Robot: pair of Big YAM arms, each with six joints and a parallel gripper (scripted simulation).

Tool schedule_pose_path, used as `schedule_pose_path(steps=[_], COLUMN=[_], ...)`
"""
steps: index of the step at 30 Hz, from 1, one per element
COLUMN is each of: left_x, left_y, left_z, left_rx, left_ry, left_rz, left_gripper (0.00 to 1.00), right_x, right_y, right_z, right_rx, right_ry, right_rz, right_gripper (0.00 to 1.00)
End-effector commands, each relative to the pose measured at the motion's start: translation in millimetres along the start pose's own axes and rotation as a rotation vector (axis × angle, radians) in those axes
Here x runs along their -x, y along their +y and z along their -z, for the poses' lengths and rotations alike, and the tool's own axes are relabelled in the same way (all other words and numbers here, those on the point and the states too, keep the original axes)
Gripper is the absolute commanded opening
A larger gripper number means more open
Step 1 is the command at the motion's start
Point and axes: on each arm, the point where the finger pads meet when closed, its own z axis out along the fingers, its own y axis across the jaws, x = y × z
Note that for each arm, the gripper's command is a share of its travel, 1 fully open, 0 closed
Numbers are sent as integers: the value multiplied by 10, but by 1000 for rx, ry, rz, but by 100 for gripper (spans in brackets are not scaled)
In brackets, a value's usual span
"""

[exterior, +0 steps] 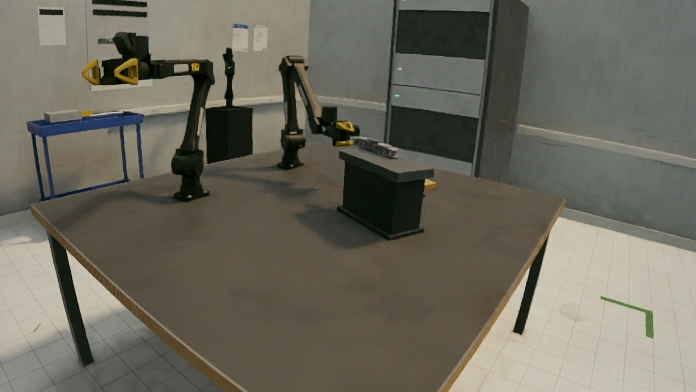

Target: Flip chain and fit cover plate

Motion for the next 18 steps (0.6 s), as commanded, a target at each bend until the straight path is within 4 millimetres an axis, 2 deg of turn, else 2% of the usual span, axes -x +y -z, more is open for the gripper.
schedule_pose_path(steps=[1,3,4,5,6,7,9,11,12,13,18], left_x=[-113,-80,-65,-134,-131,-128,-115,-115,-42,-19,-44], left_y=[45,-53,-33,111,92,46,-216,-216,-116,-208,-173], left_z=[18,-36,-4,37,29,4,-172,-172,-139,-193,-237], left_rx=[-12,-32,-27,4,1,-7,-57,-57,-34,-54,-44], left_ry=[23,18,14,29,27,26,24,24,10,5,8], left_rz=[50,39,27,13,13,13,11,11,15,12,15], left_gripper=[53,53,53,53,53,53,53,53,53,53,53], right_x=[139,139,139,139,139,139,139,139,139,139,139], right_y=[53,53,53,53,53,53,53,53,53,53,53], right_z=[42,42,42,42,42,42,42,42,42,42,42], right_rx=[9,9,9,9,9,9,9,9,9,9,9], right_ry=[-30,-30,-30,-30,-30,-30,-30,-30,-30,-30,-30], right_rz=[0,0,0,0,0,0,0,0,0,0,0], right_gripper=[100,100,100,100,100,100,100,100,100,100,100])
